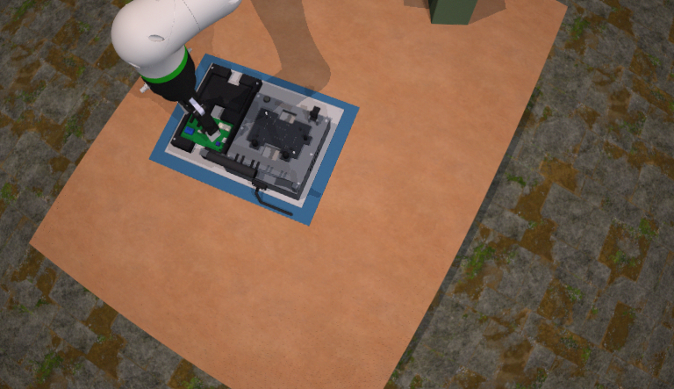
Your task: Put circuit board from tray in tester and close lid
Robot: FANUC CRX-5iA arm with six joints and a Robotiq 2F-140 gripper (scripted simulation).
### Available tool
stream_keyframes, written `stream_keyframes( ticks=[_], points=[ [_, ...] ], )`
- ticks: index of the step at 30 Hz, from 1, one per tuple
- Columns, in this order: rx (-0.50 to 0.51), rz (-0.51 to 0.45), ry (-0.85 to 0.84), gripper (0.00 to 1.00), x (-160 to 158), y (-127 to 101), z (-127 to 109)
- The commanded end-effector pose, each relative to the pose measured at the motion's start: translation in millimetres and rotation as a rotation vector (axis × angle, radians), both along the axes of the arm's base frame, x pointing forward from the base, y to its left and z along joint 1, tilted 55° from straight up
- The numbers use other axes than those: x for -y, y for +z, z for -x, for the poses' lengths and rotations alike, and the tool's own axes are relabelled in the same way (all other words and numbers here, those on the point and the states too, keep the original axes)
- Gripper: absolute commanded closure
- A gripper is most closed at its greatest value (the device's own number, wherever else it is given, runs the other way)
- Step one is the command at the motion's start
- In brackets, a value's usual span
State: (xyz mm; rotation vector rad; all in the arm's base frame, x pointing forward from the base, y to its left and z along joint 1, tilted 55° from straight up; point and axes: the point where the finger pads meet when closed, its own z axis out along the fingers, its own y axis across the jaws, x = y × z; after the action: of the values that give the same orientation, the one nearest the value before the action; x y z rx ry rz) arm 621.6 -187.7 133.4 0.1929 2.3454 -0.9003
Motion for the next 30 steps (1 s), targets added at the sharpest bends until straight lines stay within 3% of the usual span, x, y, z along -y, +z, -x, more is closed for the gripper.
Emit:
stream_keyframes(
  ticks=[1, 11, 13, 26, 30],
  points=[
    [0.116, -0.077, -0.093, 0.42, -0.4, 0.1, -0.2],
    [0.342, -0.250, -0.295, 0.42, -0.4, 0.1, -0.2],
    [0.342, -0.250, -0.295, 0.42, -0.4, 0.1, -0.2],
    [0.656, -0.491, -0.575, 0.42, -0.4, 0.1, -0.2],
    [0.690, -0.517, -0.605, 0.42, -0.4, 0.1, -0.2]
  ],
)
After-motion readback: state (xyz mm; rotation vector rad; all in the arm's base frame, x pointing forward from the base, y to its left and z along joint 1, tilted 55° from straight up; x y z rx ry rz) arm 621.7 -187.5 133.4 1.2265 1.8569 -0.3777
